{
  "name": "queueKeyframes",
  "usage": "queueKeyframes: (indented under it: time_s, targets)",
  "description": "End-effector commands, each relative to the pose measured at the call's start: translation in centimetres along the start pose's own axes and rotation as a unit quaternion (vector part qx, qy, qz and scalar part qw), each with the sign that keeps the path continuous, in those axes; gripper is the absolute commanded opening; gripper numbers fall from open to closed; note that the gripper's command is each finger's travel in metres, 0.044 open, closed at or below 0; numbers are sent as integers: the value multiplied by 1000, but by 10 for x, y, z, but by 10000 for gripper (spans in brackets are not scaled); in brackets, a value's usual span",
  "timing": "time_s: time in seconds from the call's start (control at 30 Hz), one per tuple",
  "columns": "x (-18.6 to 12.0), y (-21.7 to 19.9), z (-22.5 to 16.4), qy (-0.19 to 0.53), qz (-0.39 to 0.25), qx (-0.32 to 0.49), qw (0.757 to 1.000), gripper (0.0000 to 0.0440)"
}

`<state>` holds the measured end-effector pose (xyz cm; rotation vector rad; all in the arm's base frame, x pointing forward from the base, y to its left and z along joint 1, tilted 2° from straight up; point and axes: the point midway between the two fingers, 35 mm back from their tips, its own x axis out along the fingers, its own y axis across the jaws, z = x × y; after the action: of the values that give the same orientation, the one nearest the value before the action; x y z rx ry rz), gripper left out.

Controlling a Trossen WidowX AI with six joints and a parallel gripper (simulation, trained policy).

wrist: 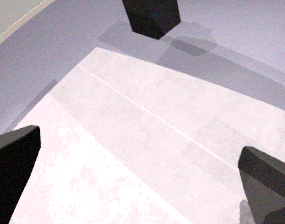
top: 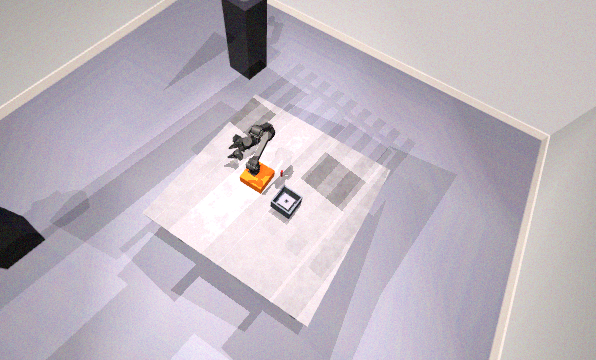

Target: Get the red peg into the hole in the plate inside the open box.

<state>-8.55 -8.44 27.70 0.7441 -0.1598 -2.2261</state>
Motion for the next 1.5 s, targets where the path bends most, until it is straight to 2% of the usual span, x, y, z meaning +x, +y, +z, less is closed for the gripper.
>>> queueKeyframes:
  time_s: [0.0, 0.27, 0.57, 1.03, 1.47]
  targets:
    - [8, 16, -16, 50, 27, -38, 998, 440]
    - [12, 48, -48, 130, 78, -120, 981, 440]
    - [0, 79, -91, 204, 134, -214, 946, 440]
    - [-45, 99, -164, 293, 204, -348, 867, 440]
    - [-97, 74, -228, 353, 228, -451, 787, 440]
